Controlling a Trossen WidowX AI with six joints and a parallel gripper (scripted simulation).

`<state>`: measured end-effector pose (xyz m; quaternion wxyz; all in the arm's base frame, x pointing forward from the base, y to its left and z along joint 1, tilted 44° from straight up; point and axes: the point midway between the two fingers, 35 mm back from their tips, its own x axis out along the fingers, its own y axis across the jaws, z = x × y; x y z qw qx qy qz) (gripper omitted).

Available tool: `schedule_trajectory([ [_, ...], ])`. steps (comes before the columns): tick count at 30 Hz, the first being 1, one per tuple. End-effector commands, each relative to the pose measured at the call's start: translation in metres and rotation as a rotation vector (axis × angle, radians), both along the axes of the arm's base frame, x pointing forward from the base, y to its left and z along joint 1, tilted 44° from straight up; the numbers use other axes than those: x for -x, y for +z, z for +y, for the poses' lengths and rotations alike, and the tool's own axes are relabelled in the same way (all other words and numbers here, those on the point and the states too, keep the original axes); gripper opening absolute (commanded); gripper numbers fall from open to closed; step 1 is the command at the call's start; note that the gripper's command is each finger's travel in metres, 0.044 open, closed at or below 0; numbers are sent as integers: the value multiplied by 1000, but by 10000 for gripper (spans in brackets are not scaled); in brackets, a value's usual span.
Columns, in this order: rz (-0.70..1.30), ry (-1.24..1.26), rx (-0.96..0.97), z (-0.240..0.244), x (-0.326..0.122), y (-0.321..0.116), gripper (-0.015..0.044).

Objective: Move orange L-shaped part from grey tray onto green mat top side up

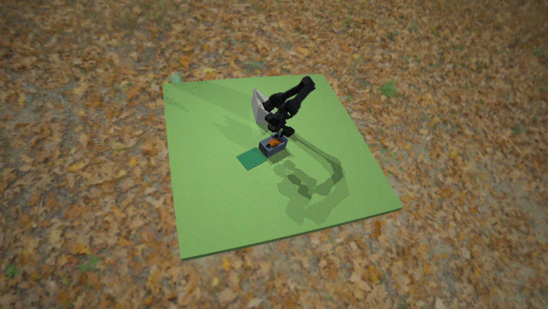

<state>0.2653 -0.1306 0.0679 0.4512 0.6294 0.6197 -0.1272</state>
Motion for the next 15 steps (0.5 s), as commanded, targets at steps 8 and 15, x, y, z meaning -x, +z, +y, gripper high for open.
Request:
schedule_trajectory([
  [8,109,-99,-27,4,-5,-19,280],
  [15,108,-98,-28,16,-8,-31,280],
])
